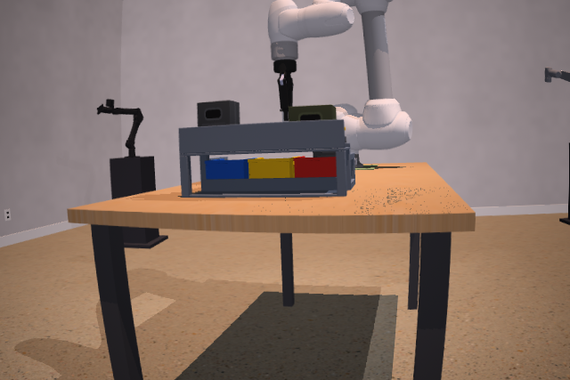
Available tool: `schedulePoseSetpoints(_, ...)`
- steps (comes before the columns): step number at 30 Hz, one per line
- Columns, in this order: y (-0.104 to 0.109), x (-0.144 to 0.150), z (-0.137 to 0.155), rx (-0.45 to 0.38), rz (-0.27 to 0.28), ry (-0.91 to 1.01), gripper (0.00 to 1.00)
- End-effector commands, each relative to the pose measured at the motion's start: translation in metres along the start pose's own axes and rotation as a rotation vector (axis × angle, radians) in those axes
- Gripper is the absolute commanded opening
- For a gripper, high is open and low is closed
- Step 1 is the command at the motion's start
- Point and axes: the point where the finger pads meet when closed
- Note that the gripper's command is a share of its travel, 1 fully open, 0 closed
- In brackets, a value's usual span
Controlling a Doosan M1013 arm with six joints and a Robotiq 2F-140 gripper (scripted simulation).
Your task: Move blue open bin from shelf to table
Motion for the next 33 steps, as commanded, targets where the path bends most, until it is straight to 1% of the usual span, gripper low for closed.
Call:
schedulePoseSetpoints(1,0.000,0.000,0.000,0.000,0.000,0.000,0.00)
schedulePoseSetpoints(26,0.000,0.002,-0.001,0.000,0.000,0.000,0.00)
schedulePoseSetpoints(31,-0.020,0.002,-0.001,0.000,0.000,0.000,0.00)
schedulePoseSetpoints(33,-0.020,0.002,-0.001,0.000,0.000,0.000,0.00)
Point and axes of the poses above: the point where the finger pads meet when closed, its own y axis back along the fingers, its own x axis across the jaws, z = x × y
